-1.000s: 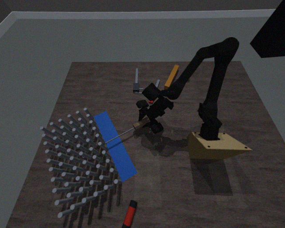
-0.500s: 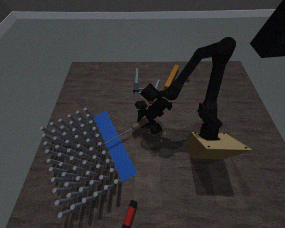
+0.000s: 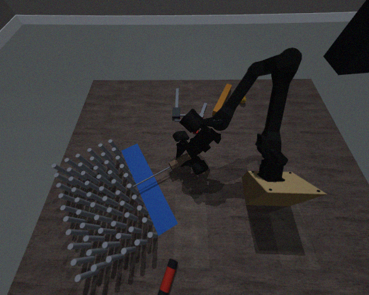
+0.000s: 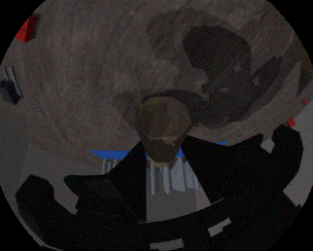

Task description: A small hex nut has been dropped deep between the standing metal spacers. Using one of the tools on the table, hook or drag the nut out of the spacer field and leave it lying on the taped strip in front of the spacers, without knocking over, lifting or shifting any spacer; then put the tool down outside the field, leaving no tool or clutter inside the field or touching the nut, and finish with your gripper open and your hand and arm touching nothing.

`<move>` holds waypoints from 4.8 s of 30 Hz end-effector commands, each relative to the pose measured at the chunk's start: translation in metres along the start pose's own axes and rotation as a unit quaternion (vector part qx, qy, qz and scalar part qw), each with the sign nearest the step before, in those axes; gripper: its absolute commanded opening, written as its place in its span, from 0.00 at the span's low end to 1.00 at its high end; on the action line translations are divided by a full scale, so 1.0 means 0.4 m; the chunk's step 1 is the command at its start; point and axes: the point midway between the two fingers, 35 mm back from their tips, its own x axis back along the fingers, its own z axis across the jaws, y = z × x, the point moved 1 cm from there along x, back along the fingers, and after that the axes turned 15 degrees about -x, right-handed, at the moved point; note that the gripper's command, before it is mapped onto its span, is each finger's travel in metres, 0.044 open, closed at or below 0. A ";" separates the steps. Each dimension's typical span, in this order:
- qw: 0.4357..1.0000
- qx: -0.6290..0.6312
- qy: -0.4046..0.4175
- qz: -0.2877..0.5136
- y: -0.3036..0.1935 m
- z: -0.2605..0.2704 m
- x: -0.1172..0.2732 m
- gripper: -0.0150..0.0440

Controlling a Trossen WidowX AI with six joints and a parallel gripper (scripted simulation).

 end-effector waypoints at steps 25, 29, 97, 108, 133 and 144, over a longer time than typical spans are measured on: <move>1.000 -0.003 0.001 0.003 -0.037 -0.005 -0.022 0.25; 1.000 -0.003 0.001 0.003 -0.042 -0.006 -0.025 0.25; 1.000 -0.004 0.001 0.004 -0.122 -0.026 -0.079 0.25; 1.000 -0.004 0.001 0.004 -0.136 -0.029 -0.089 0.25; 1.000 -0.004 0.001 0.005 -0.169 -0.038 -0.111 0.25; 1.000 -0.004 0.001 0.005 -0.183 -0.041 -0.121 0.25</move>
